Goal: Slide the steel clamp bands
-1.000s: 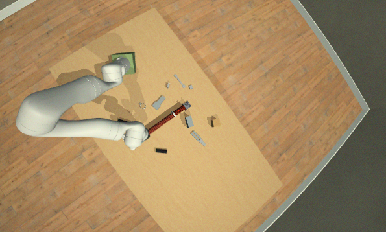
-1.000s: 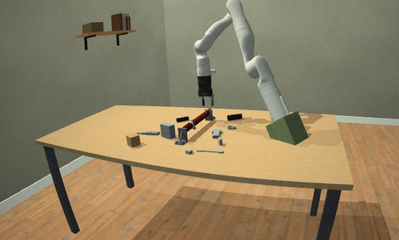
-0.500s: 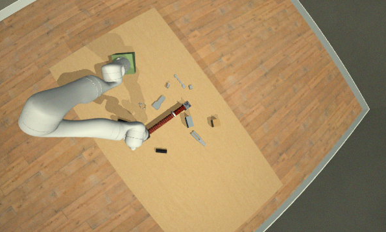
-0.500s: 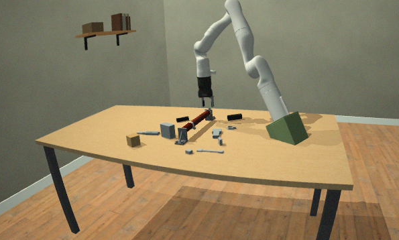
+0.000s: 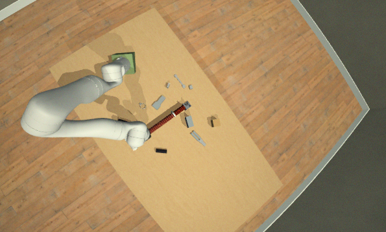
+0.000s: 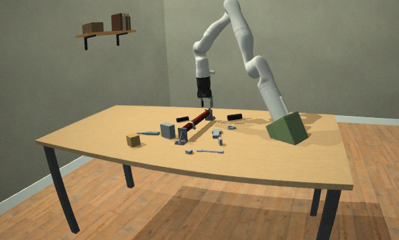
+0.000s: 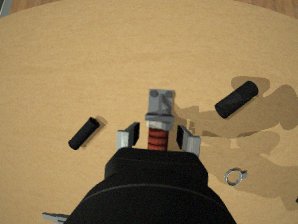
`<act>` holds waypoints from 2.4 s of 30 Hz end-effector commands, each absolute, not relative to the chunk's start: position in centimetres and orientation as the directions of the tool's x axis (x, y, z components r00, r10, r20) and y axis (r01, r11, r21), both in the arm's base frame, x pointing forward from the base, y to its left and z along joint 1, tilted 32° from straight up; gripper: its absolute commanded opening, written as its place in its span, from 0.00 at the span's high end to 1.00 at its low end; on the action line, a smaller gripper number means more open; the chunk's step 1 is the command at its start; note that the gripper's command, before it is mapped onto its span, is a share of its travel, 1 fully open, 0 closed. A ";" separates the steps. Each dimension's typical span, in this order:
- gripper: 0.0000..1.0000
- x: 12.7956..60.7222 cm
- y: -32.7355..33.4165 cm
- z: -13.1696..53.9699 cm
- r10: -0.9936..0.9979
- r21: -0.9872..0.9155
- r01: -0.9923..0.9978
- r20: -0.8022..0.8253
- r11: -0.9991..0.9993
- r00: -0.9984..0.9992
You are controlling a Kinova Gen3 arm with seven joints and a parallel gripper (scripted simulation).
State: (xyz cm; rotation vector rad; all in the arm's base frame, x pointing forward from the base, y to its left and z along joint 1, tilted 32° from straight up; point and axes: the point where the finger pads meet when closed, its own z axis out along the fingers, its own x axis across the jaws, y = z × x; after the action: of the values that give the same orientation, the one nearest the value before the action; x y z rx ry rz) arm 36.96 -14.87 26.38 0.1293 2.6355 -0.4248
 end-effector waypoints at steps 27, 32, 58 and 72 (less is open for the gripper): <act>0.00 37.1 -14.2 26.1 0.015 -0.271 0.156 -0.460 0.950 -0.888; 0.00 37.1 -14.2 26.1 0.015 -0.271 0.156 -0.460 0.950 -0.888; 0.00 37.9 -14.7 24.4 0.015 -0.270 0.156 -0.459 0.950 -0.888; 0.00 38.9 -14.8 22.8 0.006 -0.265 0.144 -0.459 0.953 -0.888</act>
State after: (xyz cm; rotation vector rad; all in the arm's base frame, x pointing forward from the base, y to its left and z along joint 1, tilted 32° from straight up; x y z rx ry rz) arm 38.90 -14.89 23.42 0.1104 2.6266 -0.4065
